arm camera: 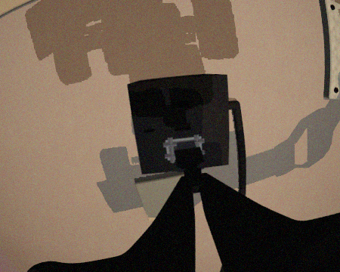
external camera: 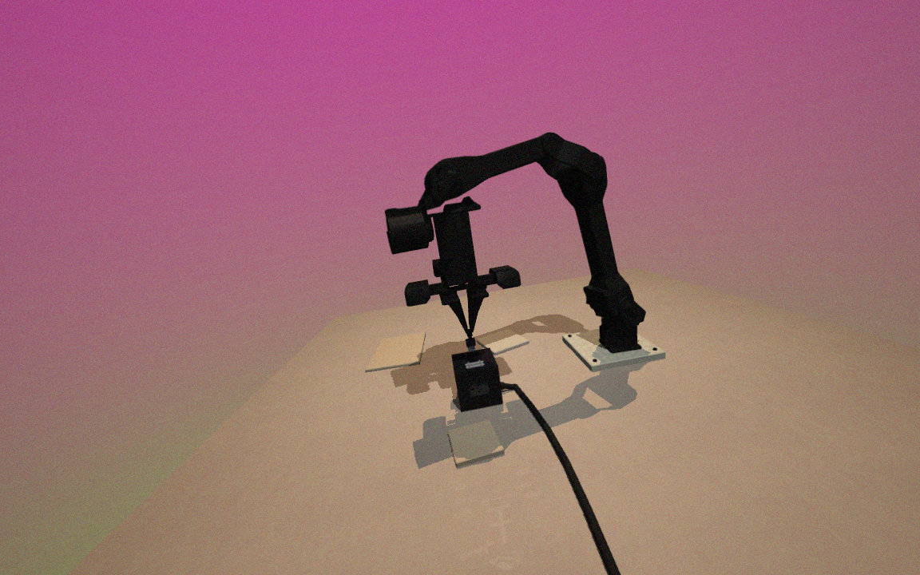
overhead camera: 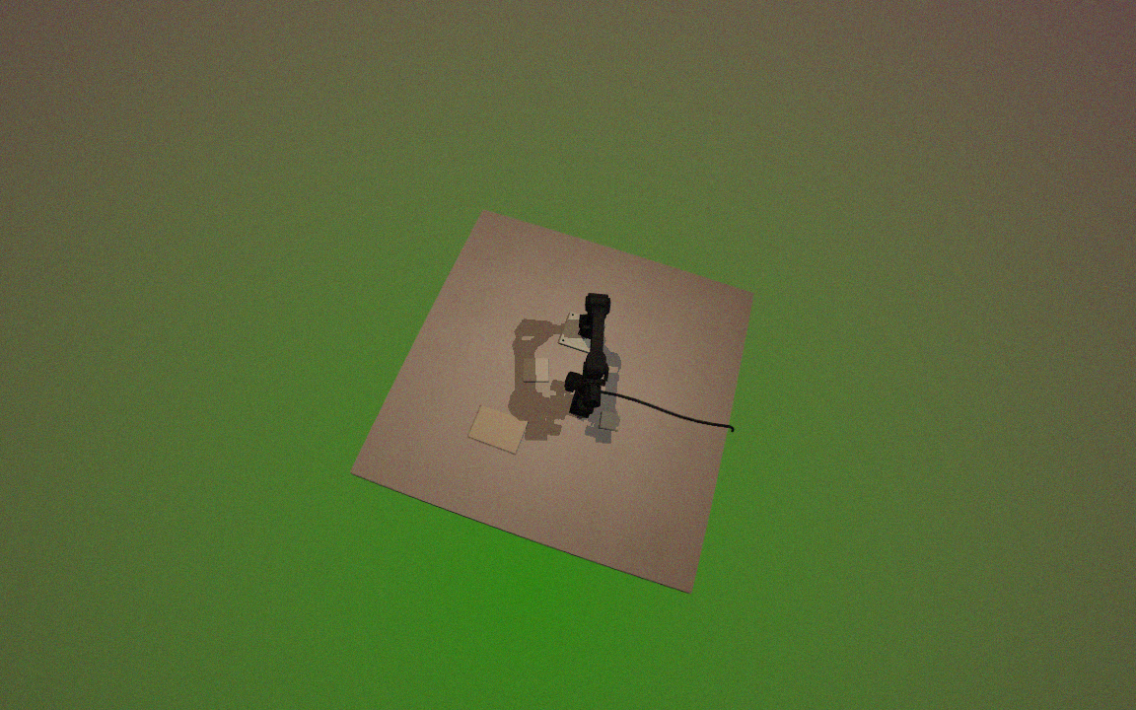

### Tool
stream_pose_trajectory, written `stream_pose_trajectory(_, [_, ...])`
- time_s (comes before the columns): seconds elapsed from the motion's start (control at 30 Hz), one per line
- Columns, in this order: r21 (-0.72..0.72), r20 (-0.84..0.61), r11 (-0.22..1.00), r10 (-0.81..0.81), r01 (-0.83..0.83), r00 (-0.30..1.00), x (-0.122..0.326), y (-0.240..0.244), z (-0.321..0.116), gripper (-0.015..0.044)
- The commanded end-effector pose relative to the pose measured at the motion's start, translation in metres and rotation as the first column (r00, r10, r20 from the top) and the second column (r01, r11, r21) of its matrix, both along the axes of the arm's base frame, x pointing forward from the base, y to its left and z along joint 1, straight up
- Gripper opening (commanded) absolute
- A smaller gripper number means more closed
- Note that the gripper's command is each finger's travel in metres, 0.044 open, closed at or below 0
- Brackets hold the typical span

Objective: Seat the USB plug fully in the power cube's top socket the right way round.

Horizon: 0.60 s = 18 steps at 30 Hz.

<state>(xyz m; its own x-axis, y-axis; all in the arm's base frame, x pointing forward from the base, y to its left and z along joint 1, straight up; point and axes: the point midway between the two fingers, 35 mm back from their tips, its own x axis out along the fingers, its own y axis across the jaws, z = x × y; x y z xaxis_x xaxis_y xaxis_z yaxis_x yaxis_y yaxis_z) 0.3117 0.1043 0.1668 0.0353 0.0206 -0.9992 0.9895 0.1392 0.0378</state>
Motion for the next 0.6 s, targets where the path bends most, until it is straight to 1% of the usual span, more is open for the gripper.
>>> stream_pose_trajectory(0.0, [0.000,-0.003,0.999,-0.038,0.038,0.999,-0.0004,-0.0002,-0.0007,0.0000])
stream_pose_trajectory(0.57, [0.005,-0.001,0.999,-0.034,0.034,0.999,0.0000,0.0003,-0.0006,0.0000])
